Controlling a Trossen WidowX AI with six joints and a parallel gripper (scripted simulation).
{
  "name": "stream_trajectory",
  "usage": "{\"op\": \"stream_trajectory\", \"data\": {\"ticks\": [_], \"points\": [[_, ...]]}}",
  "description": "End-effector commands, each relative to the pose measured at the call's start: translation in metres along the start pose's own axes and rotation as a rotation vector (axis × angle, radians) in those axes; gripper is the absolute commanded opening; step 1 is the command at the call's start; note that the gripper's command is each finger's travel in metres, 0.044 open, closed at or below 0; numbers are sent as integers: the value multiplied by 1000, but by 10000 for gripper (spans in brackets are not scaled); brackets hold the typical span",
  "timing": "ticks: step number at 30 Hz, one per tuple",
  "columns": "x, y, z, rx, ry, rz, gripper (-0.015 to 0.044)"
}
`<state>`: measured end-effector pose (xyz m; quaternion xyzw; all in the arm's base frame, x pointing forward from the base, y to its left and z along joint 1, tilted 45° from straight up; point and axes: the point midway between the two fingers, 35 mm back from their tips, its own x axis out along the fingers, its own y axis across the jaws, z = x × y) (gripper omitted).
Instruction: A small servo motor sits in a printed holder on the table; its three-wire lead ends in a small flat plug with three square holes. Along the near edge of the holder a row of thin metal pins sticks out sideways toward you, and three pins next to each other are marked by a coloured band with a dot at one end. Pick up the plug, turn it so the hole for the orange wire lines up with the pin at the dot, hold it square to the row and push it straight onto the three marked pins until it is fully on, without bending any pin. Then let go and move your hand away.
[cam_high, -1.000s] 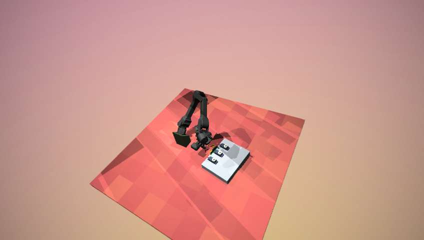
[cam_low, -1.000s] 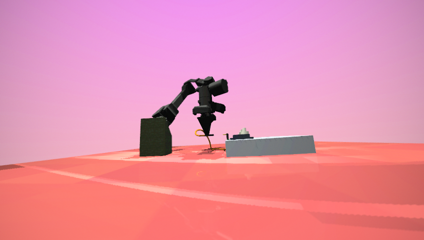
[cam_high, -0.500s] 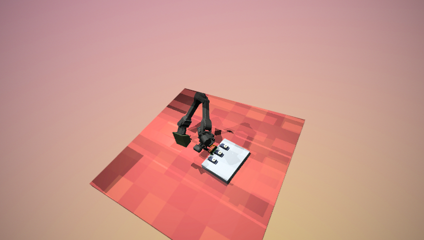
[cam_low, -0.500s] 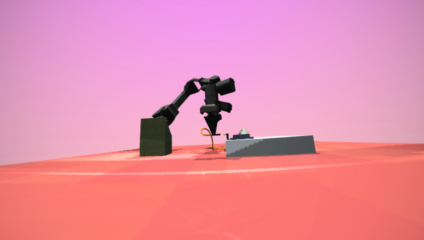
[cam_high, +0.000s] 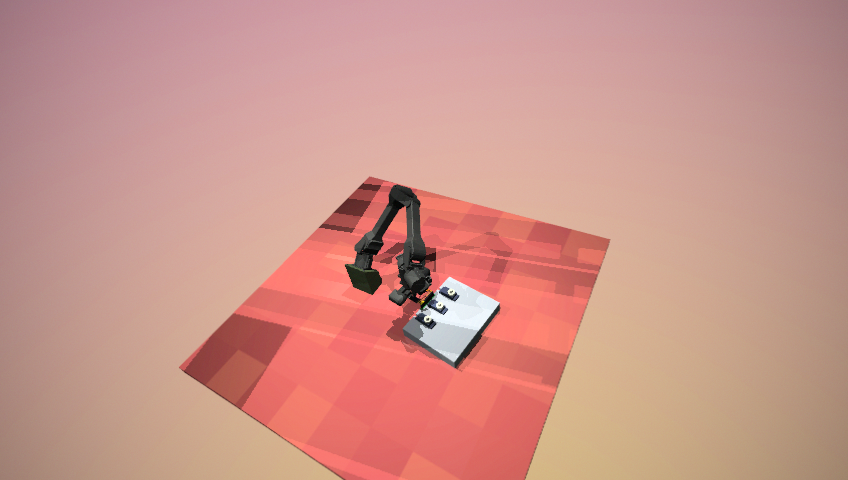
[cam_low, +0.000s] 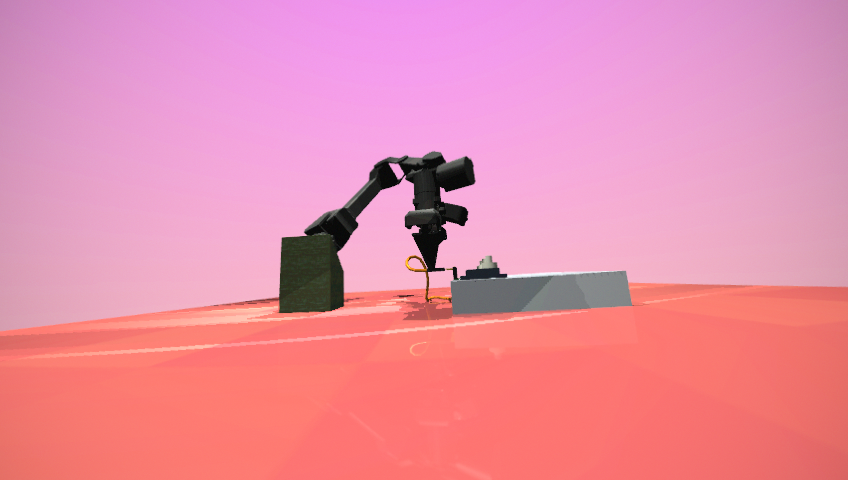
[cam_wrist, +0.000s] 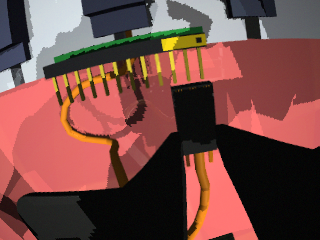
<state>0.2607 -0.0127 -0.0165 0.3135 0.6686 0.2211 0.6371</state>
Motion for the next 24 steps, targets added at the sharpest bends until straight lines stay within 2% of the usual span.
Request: {"op": "stream_trajectory", "data": {"ticks": [1, 24], "points": [[-1, 2, 2, 2, -5, 5, 0], [-1, -1, 16, 2, -5, 5, 0]]}}
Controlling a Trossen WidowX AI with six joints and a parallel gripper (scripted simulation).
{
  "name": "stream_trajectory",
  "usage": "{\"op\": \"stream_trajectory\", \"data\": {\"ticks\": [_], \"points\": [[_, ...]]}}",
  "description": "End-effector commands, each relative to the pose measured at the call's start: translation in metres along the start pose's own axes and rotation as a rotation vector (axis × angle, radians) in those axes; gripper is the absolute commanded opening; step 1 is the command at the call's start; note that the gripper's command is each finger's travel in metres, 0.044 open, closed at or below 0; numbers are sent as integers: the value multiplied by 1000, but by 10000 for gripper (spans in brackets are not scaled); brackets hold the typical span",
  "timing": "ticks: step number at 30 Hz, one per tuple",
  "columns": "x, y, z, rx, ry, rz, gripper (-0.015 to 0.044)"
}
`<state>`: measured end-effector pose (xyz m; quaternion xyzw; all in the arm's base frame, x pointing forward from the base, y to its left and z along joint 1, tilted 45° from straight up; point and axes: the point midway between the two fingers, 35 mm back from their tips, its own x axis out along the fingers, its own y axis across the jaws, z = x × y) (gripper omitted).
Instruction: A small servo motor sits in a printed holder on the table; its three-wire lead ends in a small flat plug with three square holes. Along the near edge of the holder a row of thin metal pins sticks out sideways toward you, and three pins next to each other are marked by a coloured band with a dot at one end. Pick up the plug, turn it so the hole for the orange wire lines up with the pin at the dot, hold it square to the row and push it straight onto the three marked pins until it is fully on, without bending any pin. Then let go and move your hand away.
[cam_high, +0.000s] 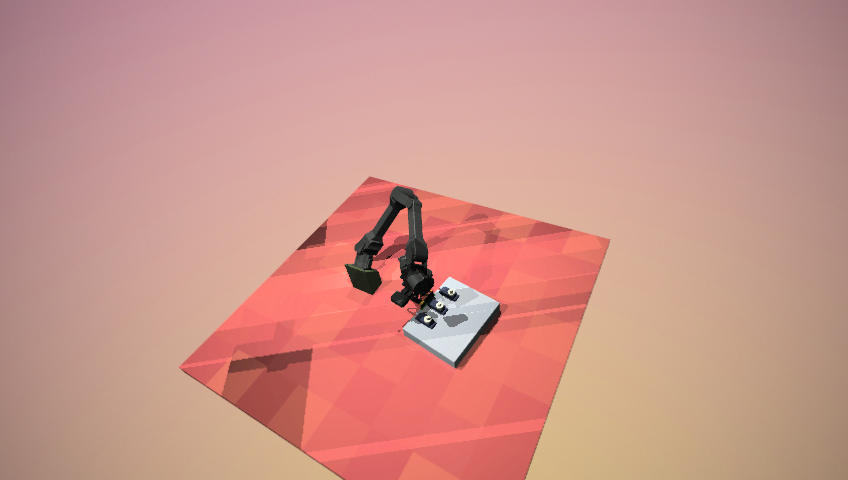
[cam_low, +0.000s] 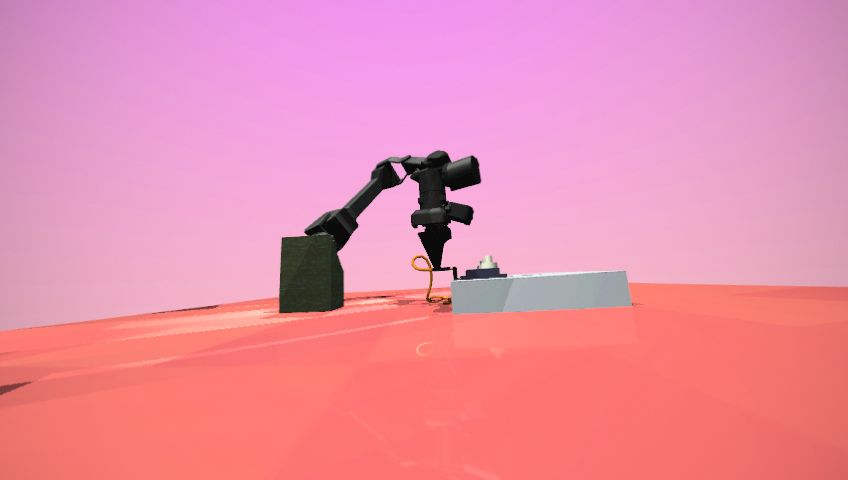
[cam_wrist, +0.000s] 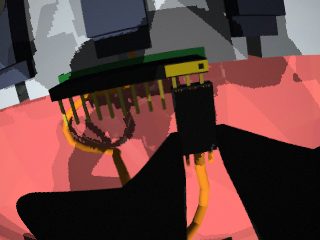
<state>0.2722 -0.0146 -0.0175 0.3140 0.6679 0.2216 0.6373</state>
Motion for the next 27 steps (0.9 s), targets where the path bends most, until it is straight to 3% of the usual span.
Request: {"op": "stream_trajectory", "data": {"ticks": [1, 10, 19, 27], "points": [[0, -1, 5, 2, -4, 3, 0], [0, -1, 10, 2, -4, 3, 0], [1, 1, 7, 2, -4, 3, 236], [-57, 1, 7, 3, -4, 2, 440]]}}
